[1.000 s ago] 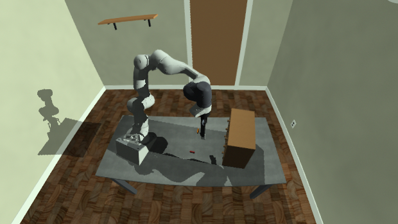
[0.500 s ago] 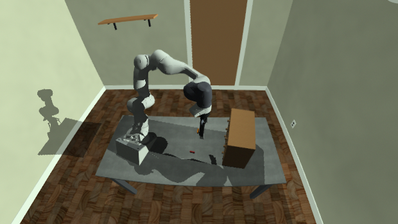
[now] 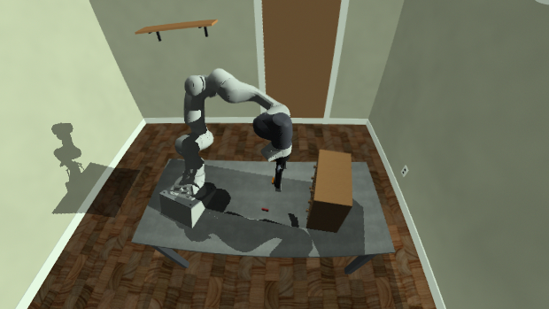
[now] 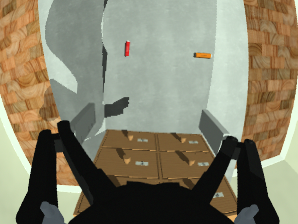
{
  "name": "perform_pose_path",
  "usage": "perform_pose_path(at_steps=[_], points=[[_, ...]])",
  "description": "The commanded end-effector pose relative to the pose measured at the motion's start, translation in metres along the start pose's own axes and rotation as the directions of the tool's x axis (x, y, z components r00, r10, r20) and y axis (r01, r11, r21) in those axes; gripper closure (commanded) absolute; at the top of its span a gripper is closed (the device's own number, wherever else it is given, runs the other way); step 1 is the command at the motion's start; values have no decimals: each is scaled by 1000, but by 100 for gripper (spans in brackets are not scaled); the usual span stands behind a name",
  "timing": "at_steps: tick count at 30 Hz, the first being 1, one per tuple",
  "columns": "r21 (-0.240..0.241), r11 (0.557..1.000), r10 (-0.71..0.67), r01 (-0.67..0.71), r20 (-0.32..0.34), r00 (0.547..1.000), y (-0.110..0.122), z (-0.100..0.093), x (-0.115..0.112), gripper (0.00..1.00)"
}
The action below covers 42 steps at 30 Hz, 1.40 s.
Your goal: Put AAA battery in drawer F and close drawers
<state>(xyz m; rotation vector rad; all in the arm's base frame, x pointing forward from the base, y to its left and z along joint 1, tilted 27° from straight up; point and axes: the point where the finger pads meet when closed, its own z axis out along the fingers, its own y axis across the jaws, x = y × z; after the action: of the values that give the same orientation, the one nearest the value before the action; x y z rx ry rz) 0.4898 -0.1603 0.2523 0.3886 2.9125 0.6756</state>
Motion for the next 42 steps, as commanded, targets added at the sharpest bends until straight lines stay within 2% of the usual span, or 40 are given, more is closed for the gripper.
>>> perform_pose_path(at_steps=[1, 12, 32, 42], points=[[1, 1000, 7, -7, -6, 1000, -1, 1, 1, 0], [0, 1000, 2, -2, 0, 1000, -2, -1, 3, 0], [1, 1000, 6, -6, -6, 1000, -35, -15, 60, 0], [1, 1000, 7, -7, -6, 1000, -38, -16, 64, 0]])
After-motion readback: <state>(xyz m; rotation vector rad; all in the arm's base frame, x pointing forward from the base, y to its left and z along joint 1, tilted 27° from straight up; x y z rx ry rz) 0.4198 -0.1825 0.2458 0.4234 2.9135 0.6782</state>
